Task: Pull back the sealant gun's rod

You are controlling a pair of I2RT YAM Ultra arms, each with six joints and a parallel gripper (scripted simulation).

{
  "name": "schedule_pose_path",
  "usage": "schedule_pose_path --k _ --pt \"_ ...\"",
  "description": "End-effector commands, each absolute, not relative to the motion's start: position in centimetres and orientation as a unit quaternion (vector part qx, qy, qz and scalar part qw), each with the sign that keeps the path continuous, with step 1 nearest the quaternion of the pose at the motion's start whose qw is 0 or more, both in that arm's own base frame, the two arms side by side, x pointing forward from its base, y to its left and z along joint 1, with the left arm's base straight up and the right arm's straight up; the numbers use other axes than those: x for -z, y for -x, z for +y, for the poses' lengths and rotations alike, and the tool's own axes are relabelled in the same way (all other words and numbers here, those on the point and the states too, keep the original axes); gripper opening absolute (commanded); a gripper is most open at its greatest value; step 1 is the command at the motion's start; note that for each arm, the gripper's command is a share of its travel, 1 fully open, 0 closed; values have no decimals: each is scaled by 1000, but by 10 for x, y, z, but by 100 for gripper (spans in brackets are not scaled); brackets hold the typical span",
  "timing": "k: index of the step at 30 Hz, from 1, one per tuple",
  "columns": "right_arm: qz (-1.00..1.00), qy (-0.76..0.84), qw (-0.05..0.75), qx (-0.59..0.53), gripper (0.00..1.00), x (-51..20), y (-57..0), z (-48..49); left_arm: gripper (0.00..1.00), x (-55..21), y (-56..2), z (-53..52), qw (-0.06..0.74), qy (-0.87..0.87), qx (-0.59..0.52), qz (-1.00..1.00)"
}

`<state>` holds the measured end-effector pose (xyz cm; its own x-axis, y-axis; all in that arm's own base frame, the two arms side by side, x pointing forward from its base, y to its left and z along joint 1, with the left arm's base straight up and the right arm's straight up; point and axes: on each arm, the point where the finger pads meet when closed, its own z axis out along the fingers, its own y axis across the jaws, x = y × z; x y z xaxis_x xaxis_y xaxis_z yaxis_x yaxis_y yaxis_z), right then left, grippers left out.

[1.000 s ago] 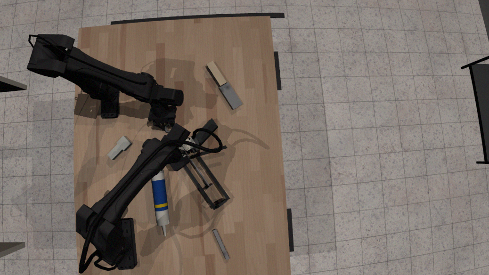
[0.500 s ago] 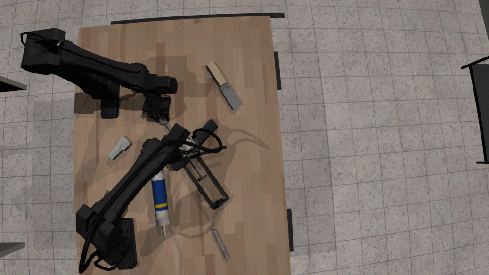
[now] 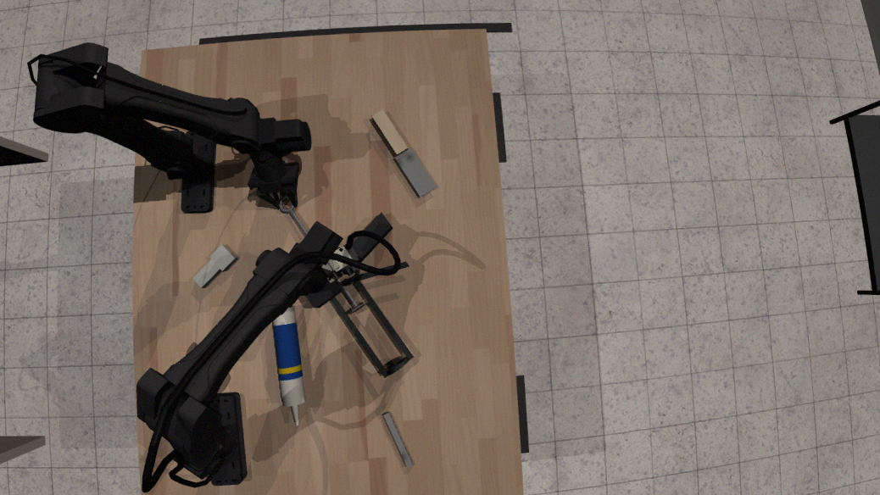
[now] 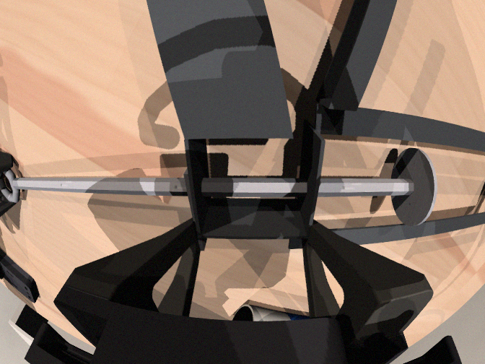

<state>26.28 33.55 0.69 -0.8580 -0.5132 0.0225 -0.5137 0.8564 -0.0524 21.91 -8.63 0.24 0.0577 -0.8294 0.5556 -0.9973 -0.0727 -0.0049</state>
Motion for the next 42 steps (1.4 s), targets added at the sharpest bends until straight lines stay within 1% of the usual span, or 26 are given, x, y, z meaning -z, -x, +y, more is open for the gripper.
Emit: schedule_pose_path --k 1,9,15,18,20,22,24,31,40,42 --pt "-964 -239 -14 -114 51 -7 -283 299 34 3 -177 -58 207 -718 -140 -650" --pt "-965 -236 -3 -112 51 -3 -280 297 34 3 -174 -54 206 -717 -140 -651" --pt "-965 -243 -10 -103 51 -6 -279 303 34 3 -174 -53 206 -717 -140 -652" --pt "-965 -243 -10 -102 51 -5 -278 303 34 -1 -178 -51 208 -709 -171 -652" --pt "-965 -245 -8 -97 51 -5 -277 305 34 -7 -185 -46 205 -699 -212 -652" --pt "-965 -245 -8 -97 51 -5 -277 305 34 -7 -185 -46 205 -699 -212 -652" --pt "-965 -251 -7 -72 51 -6 -272 315 34 -12 -192 -42 197 -692 -238 -653" --pt "-965 -259 -9 -37 51 -10 -267 329 34 -12 -192 -42 197 -691 -239 -653" --pt "-965 -259 -10 -35 51 -11 -267 329 34 -13 -192 -42 198 -693 -233 -653" --pt "-966 -255 -7 -49 51 -11 -271 319 34 -14 -197 -44 194 -691 -240 -654"
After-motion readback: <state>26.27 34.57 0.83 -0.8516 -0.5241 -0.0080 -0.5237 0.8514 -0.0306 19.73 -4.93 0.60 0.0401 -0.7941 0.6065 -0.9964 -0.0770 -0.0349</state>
